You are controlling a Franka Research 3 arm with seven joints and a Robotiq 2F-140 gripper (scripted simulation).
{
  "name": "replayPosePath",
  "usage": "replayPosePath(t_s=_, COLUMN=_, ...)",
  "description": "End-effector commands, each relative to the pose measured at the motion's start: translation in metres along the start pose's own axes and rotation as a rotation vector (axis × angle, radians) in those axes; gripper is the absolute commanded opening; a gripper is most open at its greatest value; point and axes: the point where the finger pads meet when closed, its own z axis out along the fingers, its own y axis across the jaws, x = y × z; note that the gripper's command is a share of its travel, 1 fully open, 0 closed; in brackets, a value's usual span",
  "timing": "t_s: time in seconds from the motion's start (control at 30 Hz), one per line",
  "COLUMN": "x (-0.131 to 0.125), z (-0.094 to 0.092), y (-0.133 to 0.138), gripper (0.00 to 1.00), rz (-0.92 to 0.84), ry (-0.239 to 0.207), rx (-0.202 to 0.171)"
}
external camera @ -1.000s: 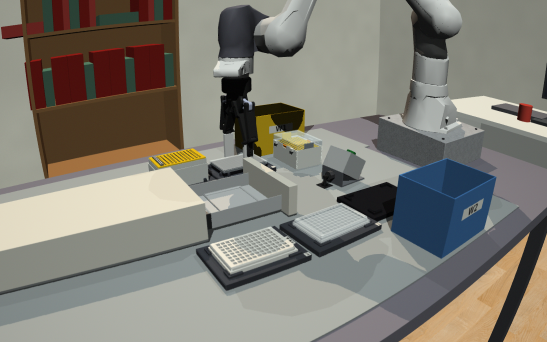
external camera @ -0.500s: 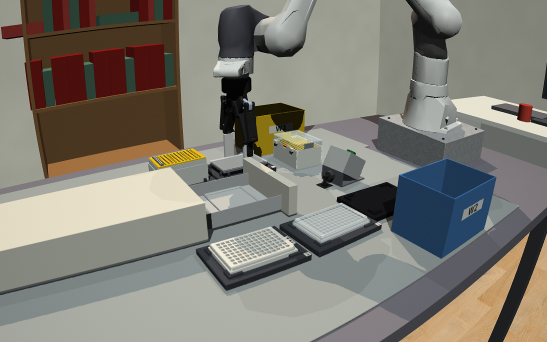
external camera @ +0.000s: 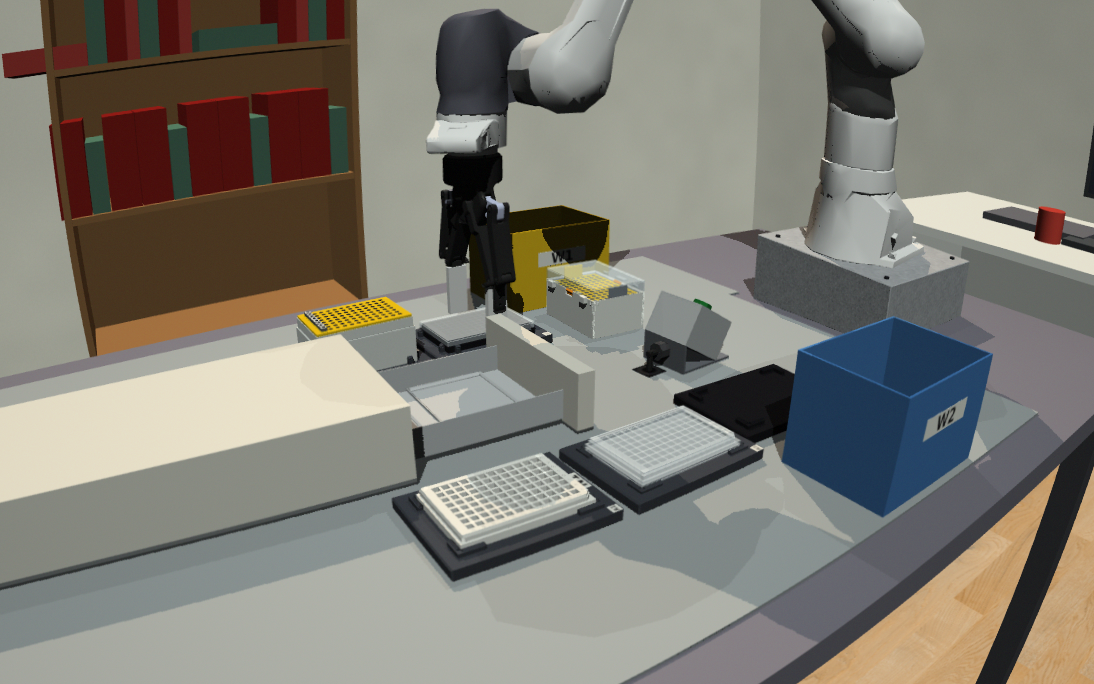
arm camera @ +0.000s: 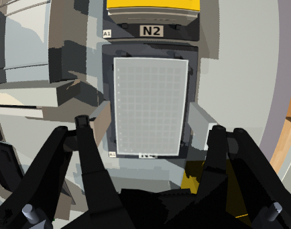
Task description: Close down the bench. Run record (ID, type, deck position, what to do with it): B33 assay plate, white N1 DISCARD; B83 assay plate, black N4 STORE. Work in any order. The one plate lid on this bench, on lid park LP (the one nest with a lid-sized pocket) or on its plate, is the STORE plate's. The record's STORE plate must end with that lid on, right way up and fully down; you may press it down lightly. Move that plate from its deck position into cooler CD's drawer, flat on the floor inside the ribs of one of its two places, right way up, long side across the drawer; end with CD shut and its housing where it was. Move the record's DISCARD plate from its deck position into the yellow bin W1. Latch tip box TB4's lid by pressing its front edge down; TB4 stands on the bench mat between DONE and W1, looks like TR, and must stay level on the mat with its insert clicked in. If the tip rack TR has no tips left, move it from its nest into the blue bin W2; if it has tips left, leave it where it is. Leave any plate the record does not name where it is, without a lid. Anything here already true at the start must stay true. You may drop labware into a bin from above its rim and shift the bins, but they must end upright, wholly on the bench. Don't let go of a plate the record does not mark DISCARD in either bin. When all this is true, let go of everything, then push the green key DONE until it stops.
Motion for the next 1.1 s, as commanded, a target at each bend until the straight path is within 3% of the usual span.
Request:
replayPosePath(t_s=0.0, x=0.001, z=-0.005, y=0.000, gripper=0.66, rz=0.001, ry=0.002, rx=-0.001)
replayPosePath(t_s=1.07, x=0.001, z=-0.042, y=0.000, gripper=0.66, rz=0.001, ry=0.002, rx=-0.001)
